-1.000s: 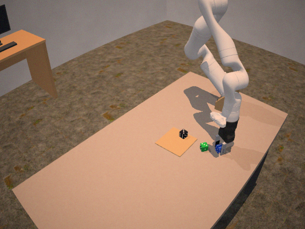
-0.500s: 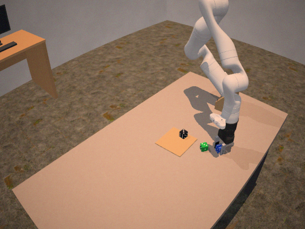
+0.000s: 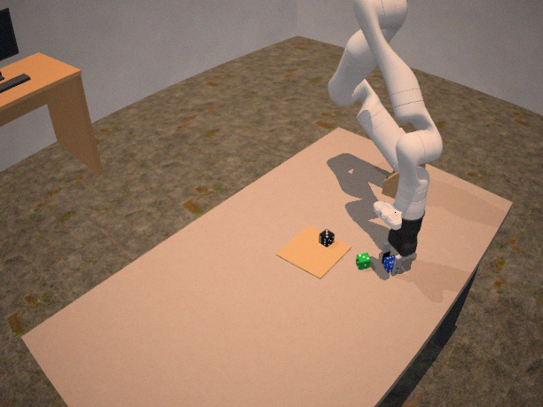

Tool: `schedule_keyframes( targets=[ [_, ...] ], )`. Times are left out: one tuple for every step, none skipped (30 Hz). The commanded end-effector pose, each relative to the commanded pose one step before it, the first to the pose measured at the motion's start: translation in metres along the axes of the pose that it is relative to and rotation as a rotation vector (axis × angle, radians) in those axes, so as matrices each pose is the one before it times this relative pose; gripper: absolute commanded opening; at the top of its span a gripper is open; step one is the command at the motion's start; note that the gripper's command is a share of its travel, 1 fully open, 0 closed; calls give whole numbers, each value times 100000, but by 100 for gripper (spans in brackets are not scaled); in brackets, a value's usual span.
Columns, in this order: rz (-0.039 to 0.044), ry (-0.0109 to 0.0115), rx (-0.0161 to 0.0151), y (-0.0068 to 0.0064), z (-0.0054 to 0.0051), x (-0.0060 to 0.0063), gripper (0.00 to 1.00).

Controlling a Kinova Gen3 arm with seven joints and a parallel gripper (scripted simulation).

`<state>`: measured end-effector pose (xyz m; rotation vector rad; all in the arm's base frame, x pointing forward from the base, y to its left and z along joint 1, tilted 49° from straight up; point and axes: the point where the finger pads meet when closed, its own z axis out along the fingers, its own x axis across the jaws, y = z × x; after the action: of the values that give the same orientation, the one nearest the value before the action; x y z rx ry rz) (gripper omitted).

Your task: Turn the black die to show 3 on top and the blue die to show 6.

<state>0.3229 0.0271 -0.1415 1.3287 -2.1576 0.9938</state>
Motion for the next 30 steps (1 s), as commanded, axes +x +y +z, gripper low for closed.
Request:
schedule_keyframes(
  targets=[
    [-6, -195, 42, -10, -79, -66, 87],
    [0, 0, 0, 0, 0, 0, 87],
    [0, 0, 0, 0, 0, 0, 87],
    [0, 0, 0, 0, 0, 0, 87],
    [0, 0, 0, 0, 0, 0, 87],
    [0, 0, 0, 0, 0, 0, 87],
    [0, 0, 0, 0, 0, 0, 87],
    [0, 0, 0, 0, 0, 0, 87],
    [0, 0, 0, 0, 0, 0, 87],
    [0, 0, 0, 0, 0, 0, 87],
    [0, 0, 0, 0, 0, 0, 87],
    [0, 0, 0, 0, 0, 0, 87],
    [0, 0, 0, 0, 0, 0, 87],
    [0, 0, 0, 0, 0, 0, 57],
    [0, 0, 0, 0, 0, 0, 57],
    [0, 0, 0, 0, 0, 0, 57],
    [0, 0, 0, 0, 0, 0, 57],
    [0, 0, 0, 0, 0, 0, 57],
    [0, 0, 0, 0, 0, 0, 57],
    [0, 0, 0, 0, 0, 0, 57],
    [0, 0, 0, 0, 0, 0, 57],
    [0, 0, 0, 0, 0, 0, 57],
    [0, 0, 0, 0, 0, 0, 57],
    [0, 0, 0, 0, 0, 0, 57],
    [0, 0, 0, 0, 0, 0, 57],
    [0, 0, 0, 0, 0, 0, 57],
    [0, 0, 0, 0, 0, 0, 57],
    [0, 0, 0, 0, 0, 0, 57],
    [0, 0, 0, 0, 0, 0, 57],
    [0, 0, 0, 0, 0, 0, 57]
  ],
)
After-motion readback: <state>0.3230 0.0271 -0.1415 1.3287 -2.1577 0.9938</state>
